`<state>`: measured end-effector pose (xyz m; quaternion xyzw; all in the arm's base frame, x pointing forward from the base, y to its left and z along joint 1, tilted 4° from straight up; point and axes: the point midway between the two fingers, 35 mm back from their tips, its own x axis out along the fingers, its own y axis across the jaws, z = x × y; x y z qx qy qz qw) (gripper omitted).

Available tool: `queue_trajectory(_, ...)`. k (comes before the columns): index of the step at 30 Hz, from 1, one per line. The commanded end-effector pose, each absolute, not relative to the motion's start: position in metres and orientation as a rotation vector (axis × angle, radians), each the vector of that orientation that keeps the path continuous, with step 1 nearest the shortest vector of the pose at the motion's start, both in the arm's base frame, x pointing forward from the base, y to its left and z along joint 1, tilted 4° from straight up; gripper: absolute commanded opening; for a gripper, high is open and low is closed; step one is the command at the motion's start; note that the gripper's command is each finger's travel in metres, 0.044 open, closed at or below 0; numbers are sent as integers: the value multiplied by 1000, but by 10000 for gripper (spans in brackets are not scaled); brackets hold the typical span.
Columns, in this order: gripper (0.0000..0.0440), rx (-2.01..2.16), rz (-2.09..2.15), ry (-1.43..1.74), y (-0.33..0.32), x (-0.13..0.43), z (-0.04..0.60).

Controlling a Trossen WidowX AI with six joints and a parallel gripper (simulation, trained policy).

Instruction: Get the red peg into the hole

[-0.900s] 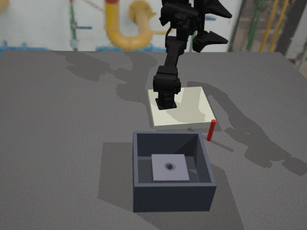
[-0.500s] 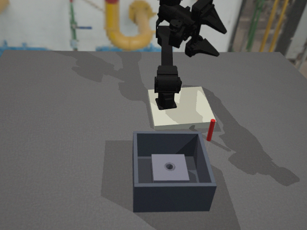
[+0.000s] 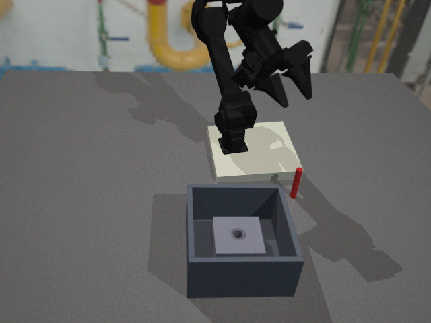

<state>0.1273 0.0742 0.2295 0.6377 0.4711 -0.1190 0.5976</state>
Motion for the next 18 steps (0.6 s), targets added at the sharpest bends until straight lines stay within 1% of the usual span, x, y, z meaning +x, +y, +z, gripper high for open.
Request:
queue_trajectory(1,440,1365,-379,1164,73,134,217)
queue_trajectory(10,440,1086,-560,1306,82,151,183)
queue_trajectory(18,440,876,-646,1372,96,166,153)
